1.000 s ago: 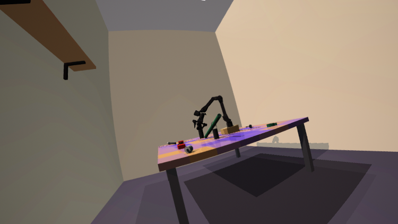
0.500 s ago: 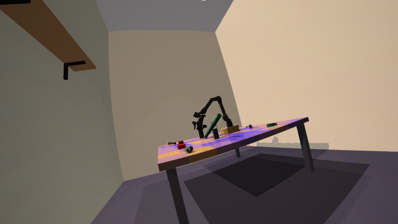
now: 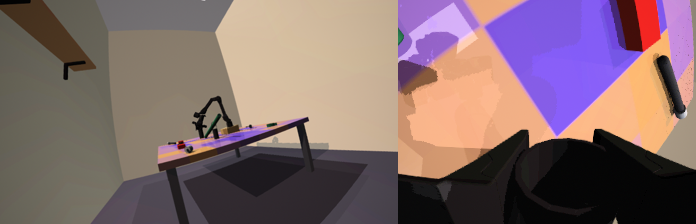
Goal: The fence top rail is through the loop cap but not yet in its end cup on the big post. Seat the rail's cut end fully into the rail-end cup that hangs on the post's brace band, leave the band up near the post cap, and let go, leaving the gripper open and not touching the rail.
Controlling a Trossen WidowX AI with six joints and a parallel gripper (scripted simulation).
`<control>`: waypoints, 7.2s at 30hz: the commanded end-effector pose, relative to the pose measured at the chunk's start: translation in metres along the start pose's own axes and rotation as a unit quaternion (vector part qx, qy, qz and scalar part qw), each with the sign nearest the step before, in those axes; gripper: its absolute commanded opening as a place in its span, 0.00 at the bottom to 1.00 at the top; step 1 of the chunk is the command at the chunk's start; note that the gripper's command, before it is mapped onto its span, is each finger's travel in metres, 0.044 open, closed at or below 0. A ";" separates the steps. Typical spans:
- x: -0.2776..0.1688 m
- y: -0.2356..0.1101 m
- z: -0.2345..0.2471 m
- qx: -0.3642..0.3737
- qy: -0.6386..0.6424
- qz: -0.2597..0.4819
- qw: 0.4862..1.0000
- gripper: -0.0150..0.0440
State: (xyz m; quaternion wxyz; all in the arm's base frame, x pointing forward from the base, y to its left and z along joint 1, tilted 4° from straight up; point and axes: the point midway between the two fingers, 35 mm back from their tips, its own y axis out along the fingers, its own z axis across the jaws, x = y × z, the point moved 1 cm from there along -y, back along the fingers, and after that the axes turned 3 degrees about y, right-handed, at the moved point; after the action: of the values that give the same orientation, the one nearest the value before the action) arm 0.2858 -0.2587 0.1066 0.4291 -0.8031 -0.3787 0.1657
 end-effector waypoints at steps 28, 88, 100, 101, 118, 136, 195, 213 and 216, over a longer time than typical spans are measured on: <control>-0.005 -0.009 0.018 0.006 -0.092 -0.051 0.994 0.25; -0.016 -0.021 0.038 0.011 -0.211 -0.119 0.970 0.25; -0.015 -0.021 0.038 0.011 -0.207 -0.118 0.971 0.25; -0.015 -0.021 0.038 0.011 -0.207 -0.118 0.971 0.25; -0.010 -0.027 0.037 0.011 -0.208 -0.119 0.971 0.83; 0.032 -0.072 0.033 0.023 -0.122 -0.117 0.985 1.00; 0.148 -0.125 0.083 0.201 0.008 -0.028 0.979 1.00; 0.159 -0.106 0.098 0.258 -0.231 -0.055 0.936 1.00; 0.159 -0.106 0.098 0.258 -0.231 -0.055 0.936 1.00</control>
State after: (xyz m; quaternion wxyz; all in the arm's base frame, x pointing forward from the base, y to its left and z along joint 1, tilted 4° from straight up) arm 0.2823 -0.0487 0.1472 0.5407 -0.5974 -0.4444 0.3916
